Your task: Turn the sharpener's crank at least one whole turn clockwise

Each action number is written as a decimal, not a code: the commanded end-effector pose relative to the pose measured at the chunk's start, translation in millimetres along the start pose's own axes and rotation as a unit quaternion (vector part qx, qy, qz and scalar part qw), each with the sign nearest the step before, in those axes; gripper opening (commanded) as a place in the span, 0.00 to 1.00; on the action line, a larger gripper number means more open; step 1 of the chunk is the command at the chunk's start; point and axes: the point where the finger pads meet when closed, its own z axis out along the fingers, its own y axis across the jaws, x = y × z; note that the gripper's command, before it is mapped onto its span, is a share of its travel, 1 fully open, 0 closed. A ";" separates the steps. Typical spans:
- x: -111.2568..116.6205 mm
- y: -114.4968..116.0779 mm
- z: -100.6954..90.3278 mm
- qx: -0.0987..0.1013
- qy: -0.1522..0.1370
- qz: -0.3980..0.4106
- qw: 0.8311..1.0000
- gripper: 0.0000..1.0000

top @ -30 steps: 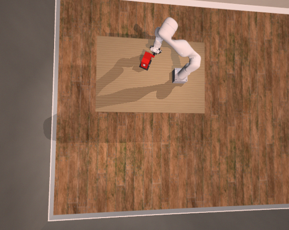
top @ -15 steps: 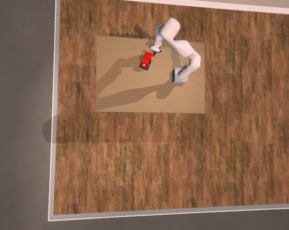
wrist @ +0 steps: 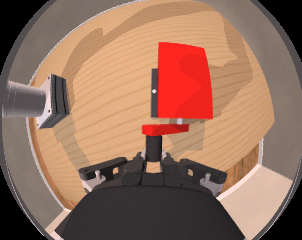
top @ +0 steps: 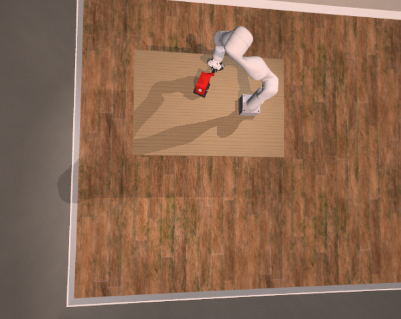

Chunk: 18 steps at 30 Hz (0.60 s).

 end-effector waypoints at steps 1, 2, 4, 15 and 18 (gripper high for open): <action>0.0 6.1 -5.8 -0.003 -0.001 -0.003 1.000 0.00; 0.0 7.5 -7.1 -0.003 -0.001 -0.003 1.000 0.00; 0.0 10.4 -9.3 -0.003 -0.001 -0.003 1.000 0.00; 0.1 19.6 -14.7 -0.003 -0.001 -0.003 1.000 0.00; 0.1 20.7 -15.2 -0.003 -0.001 -0.003 1.000 0.00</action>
